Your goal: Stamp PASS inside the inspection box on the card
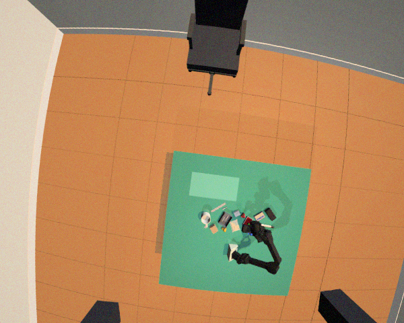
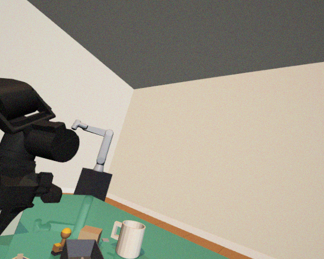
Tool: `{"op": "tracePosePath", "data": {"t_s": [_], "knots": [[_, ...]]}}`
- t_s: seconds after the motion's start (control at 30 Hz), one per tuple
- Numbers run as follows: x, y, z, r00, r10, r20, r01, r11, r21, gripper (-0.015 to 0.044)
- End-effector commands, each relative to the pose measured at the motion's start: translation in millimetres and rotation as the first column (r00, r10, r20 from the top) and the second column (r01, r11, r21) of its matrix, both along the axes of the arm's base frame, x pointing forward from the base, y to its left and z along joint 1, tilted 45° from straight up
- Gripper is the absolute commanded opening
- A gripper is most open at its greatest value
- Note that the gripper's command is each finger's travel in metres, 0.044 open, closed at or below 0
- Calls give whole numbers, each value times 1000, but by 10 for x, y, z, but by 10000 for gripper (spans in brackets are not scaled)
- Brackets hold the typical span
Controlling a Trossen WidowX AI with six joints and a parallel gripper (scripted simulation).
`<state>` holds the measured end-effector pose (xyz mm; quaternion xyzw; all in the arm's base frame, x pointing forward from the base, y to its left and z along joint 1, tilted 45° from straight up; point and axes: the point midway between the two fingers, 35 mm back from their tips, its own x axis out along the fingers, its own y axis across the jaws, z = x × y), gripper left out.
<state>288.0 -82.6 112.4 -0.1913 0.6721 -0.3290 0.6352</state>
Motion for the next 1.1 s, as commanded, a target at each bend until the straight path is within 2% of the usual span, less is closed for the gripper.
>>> {"op": "tracePosePath", "data": {"t_s": [0.0, 1.07], "knots": [[-11, -33, -18, 1000, 0, -4, 0, 1000, -5, 0], [-30, -180, -168, 1000, 0, -2, 0, 1000, -5, 0]]}}
